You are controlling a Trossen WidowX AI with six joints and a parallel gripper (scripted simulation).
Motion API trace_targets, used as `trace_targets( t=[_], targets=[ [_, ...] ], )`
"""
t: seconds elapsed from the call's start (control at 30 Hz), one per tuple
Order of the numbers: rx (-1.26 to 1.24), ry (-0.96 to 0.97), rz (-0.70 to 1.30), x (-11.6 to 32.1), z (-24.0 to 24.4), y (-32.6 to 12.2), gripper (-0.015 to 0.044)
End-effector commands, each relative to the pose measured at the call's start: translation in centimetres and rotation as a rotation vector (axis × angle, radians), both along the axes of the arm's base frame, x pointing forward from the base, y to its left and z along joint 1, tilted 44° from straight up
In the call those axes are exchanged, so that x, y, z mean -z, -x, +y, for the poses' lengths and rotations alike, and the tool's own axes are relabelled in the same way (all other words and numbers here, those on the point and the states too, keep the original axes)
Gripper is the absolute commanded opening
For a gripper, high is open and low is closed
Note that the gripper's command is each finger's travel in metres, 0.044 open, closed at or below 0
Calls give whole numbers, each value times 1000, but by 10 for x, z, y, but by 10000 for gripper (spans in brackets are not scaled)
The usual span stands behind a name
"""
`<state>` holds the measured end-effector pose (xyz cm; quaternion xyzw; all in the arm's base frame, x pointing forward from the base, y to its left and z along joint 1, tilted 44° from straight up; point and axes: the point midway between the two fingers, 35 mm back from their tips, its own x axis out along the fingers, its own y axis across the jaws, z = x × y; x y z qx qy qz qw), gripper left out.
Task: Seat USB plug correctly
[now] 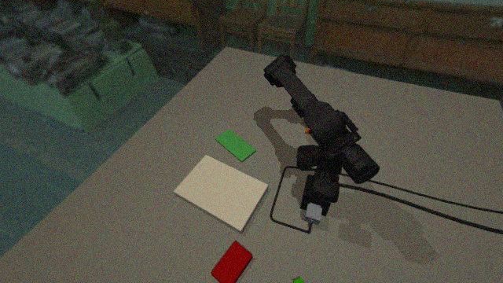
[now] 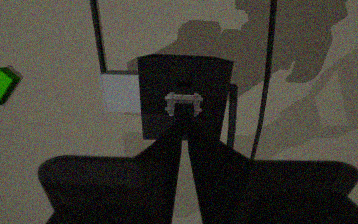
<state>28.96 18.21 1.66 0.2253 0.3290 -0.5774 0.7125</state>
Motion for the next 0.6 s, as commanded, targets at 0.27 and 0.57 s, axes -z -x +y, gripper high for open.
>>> trace_targets(
  t=[0.27, 0.57],
  targets=[
    [0, 4, 1, 1, -2, -1, 0],
    [0, 0, 0, 0, 0, 0, 52]
  ],
)
